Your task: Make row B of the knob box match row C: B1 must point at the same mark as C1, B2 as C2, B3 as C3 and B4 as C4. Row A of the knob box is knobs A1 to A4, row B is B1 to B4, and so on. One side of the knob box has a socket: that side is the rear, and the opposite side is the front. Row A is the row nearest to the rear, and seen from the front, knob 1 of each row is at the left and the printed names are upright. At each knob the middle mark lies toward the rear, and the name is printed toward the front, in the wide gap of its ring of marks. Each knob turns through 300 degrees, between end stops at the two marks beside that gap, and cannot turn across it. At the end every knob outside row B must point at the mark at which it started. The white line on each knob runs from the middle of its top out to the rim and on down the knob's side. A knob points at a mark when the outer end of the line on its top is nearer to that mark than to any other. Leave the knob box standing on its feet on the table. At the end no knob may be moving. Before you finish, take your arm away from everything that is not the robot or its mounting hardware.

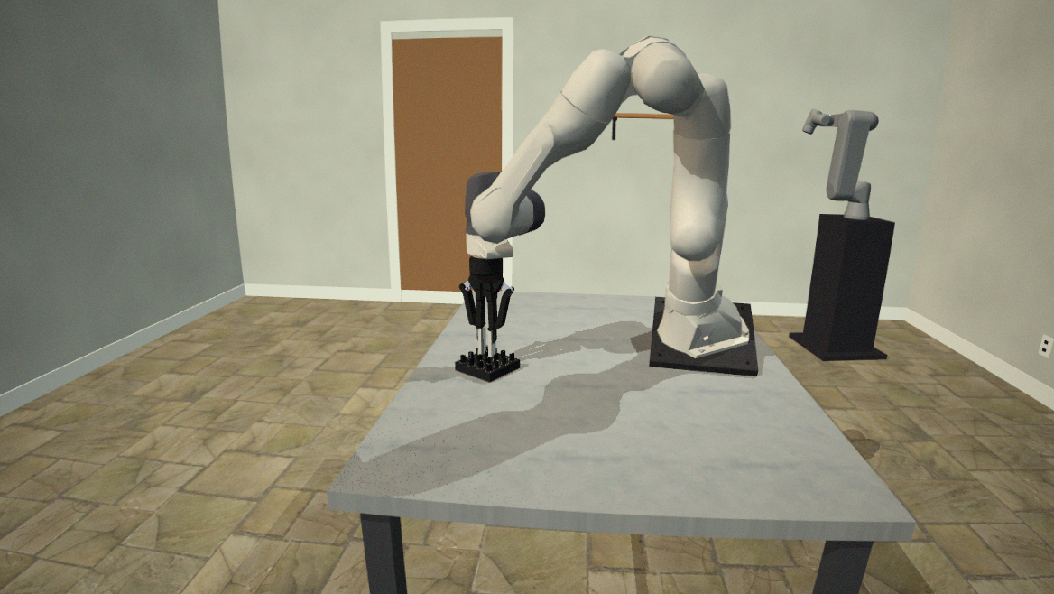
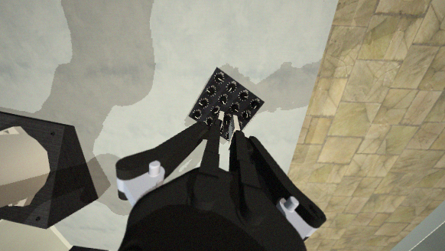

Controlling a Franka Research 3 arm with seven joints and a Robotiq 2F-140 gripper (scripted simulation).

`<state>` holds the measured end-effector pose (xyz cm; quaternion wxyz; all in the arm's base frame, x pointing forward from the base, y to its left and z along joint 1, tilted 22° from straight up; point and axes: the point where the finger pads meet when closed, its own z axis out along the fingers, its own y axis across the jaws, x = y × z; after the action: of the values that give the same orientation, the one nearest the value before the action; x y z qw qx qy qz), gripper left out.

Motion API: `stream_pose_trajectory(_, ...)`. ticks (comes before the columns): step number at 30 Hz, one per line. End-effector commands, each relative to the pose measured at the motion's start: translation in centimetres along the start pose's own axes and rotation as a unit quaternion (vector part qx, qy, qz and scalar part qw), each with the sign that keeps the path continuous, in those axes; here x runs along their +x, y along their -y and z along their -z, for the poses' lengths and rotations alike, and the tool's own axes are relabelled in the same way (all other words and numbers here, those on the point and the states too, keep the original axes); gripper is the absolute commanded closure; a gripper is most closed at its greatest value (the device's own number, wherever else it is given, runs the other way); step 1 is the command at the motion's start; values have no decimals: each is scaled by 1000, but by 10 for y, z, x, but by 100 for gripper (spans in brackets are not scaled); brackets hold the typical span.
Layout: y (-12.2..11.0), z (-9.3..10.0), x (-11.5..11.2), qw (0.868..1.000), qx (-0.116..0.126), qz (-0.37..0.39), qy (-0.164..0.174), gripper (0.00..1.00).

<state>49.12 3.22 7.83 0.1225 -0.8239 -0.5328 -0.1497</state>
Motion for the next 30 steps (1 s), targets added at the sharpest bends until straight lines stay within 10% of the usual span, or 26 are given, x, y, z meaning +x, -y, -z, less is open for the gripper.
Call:
stream_pose_trajectory(1,0,-1,1,1000,0,2,-1,88)
stream_pose_trajectory(30,0,-1,1,1000,0,2,-1,95)
